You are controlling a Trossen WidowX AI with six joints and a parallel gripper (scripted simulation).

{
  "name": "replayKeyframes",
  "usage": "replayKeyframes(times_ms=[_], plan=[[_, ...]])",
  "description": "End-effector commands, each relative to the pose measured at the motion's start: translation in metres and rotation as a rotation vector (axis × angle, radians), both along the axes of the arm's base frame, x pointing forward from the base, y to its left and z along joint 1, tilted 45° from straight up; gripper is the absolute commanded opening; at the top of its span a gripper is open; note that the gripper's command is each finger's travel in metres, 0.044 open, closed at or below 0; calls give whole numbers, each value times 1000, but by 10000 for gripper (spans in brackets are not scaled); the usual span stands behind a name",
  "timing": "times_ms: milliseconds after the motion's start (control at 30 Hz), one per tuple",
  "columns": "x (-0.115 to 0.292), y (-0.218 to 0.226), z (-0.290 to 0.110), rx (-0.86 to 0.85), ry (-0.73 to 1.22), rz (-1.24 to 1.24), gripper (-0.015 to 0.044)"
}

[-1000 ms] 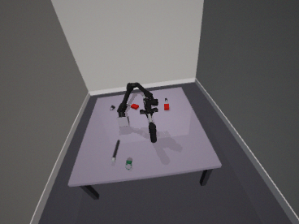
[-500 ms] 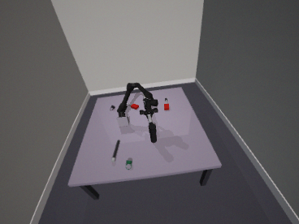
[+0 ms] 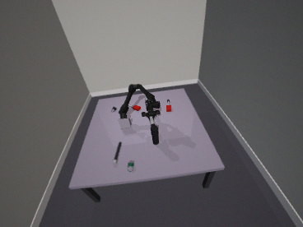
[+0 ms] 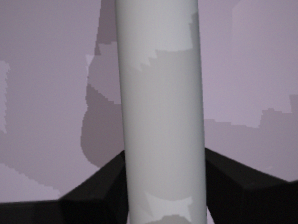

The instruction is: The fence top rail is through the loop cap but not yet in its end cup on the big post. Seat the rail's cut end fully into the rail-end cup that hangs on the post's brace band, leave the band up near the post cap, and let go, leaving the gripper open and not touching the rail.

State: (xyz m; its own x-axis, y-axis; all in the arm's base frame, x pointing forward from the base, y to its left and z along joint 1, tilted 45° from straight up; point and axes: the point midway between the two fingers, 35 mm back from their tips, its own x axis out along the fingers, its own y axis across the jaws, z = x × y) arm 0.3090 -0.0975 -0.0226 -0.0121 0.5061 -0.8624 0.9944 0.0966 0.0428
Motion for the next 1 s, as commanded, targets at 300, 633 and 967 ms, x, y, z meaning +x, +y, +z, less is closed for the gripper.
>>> replayKeyframes(times_ms=[300,633,967], plan=[[0,-2,-2,0,0,0,0],[0,-2,-2,0,0,0,157],[-1,-2,24,0,1,1,420]])
